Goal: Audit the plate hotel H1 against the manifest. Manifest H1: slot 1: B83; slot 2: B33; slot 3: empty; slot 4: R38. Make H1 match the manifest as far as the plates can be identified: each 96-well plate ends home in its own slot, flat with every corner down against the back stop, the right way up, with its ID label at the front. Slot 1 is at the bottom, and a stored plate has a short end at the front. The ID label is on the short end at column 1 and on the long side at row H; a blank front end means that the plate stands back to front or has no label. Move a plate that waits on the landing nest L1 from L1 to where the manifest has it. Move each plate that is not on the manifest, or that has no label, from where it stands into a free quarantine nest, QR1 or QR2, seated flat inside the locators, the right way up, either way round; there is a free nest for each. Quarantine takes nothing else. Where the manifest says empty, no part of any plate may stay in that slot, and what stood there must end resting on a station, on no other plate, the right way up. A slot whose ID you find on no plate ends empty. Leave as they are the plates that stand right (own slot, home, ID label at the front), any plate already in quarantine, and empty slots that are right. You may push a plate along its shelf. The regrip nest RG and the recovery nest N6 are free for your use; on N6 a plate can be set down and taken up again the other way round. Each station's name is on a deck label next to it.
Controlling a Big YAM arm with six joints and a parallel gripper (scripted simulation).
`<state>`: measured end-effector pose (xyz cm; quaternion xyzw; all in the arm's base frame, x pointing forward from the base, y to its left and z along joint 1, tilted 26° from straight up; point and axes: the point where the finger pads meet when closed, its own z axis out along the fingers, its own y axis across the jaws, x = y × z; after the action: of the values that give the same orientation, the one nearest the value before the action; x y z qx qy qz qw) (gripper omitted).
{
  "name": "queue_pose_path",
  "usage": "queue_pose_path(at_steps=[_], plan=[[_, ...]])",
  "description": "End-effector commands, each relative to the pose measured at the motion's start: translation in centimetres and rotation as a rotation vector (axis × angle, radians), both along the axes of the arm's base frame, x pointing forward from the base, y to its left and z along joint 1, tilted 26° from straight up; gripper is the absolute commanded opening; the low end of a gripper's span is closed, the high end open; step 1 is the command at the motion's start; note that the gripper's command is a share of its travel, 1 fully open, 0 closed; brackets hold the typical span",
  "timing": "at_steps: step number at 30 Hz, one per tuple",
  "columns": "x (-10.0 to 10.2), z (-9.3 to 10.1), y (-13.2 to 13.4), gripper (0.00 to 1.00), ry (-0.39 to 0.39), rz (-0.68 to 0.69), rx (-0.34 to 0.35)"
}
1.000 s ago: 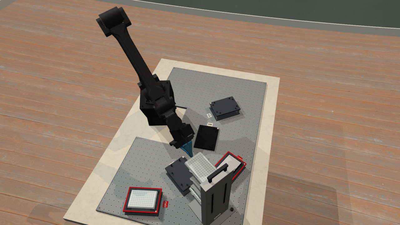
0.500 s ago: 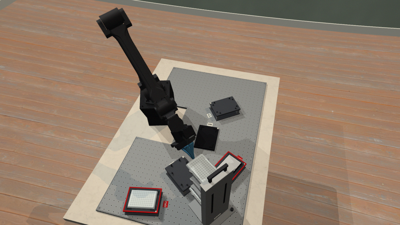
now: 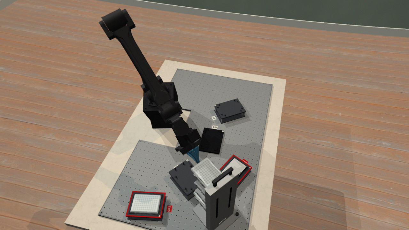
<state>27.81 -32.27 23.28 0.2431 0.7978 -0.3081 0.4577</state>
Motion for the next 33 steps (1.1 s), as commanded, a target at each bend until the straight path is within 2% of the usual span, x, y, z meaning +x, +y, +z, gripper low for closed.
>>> queue_pose_path(at_steps=[1,33], plan=[[1.73,3.69,-1.06,0.00,-0.060,0.008,-0.049],[2.01,3.79,-1.18,0.00,-0.060,0.011,-0.049]])
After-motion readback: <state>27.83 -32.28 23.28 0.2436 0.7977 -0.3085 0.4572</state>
